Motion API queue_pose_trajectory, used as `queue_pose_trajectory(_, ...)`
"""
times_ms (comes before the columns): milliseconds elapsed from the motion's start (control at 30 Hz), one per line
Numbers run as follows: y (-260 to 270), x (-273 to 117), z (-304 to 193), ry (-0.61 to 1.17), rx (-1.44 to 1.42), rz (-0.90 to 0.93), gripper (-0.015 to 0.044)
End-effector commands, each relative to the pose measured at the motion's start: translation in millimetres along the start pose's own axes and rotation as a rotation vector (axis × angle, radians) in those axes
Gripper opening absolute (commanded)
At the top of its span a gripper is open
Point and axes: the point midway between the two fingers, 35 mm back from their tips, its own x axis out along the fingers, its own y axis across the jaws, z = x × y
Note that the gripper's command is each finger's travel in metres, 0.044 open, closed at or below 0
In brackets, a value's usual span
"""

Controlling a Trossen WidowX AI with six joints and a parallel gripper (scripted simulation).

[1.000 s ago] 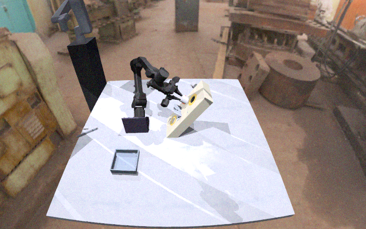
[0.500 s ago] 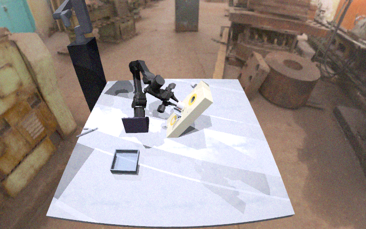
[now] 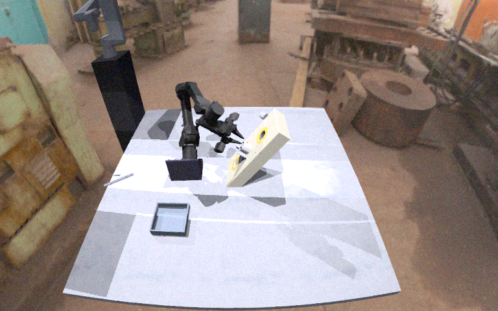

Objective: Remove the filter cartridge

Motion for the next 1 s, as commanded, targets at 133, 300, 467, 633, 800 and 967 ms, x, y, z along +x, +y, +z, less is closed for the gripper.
queue_pose_trajectory(133,24.6,-4.7,25.1,-0.001,-0.012,0.010,0.0109)
queue_pose_trajectory(300,50.4,-9.4,53.0,-0.001,-0.012,0.010,0.0109)
queue_pose_trajectory(467,57.4,-16.9,62.0,-0.002,-0.016,0.008,0.0188)
queue_pose_trajectory(633,82.2,-46.4,90.1,-0.008,-0.027,0.007,0.0319)
queue_pose_trajectory(800,87.7,-54.4,95.7,-0.005,-0.040,0.003,0.0398)
queue_pose_trajectory(967,50.7,-29.9,60.0,0.142,-0.336,-0.103,0.0305)
